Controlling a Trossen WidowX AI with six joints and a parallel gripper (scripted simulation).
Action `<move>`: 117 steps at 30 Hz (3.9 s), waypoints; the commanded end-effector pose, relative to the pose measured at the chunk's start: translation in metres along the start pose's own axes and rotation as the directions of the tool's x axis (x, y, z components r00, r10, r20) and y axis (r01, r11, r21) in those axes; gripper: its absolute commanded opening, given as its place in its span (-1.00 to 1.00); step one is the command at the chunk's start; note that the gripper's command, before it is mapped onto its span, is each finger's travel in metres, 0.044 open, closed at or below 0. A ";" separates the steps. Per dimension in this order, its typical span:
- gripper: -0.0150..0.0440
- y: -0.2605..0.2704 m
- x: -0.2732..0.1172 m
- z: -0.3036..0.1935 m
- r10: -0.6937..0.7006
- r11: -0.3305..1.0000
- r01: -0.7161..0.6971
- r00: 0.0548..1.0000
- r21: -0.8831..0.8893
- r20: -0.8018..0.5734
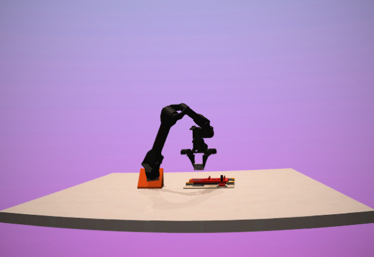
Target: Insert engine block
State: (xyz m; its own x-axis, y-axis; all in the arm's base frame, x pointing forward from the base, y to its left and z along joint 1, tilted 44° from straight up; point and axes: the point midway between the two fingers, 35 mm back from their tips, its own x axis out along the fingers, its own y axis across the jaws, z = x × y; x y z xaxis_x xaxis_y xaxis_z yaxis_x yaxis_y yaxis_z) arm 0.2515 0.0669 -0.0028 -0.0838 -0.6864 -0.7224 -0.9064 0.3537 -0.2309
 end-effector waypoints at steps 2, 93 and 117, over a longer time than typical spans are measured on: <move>-0.49 0.000 -0.017 0.000 0.000 1.000 0.000 1.000 0.006 0.007; -0.49 0.004 -0.041 -0.008 0.001 -0.475 0.000 1.000 0.880 0.001; -0.49 0.004 -0.034 -0.008 0.001 -0.940 0.001 1.000 0.342 0.001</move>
State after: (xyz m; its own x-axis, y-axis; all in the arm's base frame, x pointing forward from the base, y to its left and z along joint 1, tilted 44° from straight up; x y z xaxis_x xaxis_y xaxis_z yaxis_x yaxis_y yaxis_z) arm 0.2464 0.0871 0.0262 -0.0886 -0.6844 -0.7237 0.9960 -0.0547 -0.0703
